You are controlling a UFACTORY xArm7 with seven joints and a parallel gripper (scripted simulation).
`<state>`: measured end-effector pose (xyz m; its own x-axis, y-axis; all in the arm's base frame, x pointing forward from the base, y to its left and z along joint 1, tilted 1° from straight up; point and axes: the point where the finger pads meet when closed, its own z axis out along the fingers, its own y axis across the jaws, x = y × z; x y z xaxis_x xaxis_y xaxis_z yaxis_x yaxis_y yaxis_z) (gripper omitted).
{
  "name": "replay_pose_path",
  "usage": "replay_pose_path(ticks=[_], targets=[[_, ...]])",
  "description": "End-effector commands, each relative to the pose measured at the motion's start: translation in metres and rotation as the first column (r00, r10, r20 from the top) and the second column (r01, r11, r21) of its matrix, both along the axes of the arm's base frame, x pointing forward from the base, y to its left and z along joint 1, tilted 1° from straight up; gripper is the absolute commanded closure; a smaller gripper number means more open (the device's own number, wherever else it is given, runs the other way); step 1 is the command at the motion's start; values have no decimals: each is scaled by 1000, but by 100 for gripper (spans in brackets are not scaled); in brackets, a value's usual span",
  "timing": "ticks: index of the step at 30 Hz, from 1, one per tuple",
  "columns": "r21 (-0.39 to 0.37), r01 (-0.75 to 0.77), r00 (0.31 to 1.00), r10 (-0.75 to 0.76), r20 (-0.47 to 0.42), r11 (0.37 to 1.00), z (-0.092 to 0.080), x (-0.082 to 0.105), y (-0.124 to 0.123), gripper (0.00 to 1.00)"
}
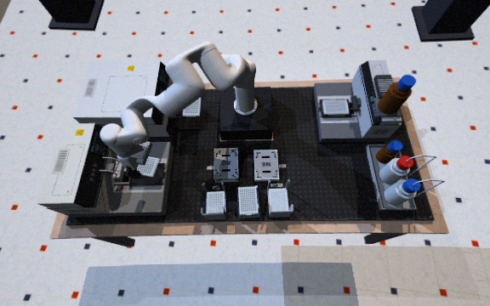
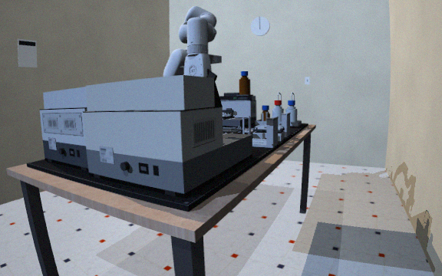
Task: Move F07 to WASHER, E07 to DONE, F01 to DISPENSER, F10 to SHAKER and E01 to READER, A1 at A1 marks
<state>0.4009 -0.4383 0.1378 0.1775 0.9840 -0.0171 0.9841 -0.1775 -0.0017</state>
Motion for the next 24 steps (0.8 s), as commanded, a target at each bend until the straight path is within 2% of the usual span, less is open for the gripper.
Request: replay_pose_path(ticks=[1, 4, 14, 24], targets=[[1, -35, 999, 35, 3, 999, 3, 2, -10, 100], [1, -70, 998, 70, 2, 998, 3, 2, -19, 100], [1, -186, 983, 186, 0, 983, 3, 2, -19, 100], [1, -207, 978, 207, 0, 978, 3, 2, -19, 100]])
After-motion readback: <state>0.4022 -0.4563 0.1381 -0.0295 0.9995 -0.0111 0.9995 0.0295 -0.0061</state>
